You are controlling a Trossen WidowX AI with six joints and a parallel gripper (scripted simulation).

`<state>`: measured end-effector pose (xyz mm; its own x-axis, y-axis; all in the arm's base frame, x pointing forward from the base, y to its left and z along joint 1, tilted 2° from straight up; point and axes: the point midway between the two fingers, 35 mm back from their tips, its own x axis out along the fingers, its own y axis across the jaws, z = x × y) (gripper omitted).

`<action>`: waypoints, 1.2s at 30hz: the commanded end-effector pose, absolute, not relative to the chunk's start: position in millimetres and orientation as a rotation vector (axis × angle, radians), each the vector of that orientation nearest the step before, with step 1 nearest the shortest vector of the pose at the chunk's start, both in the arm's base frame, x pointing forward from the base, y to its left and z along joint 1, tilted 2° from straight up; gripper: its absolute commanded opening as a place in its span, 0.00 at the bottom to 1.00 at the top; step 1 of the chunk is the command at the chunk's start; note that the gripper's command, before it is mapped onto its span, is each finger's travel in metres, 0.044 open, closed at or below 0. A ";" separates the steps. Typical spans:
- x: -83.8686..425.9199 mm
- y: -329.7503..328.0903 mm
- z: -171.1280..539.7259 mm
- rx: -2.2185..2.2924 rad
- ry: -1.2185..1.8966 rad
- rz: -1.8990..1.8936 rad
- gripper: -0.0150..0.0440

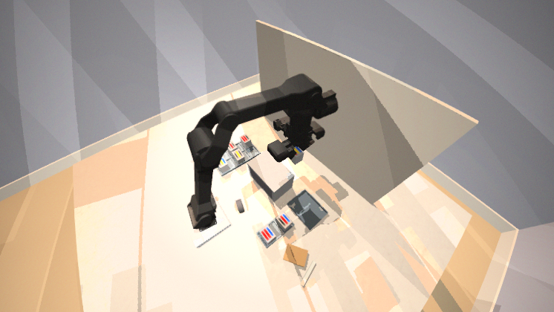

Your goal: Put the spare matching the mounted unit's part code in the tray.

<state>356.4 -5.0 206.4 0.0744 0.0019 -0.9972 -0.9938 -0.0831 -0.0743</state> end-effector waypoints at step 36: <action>341.7 -147.3 200.3 -1.316 1.120 1.209 0.25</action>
<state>340.8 -147.0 202.7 0.0757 -0.0114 -0.9971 -0.9938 -0.0823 -0.0745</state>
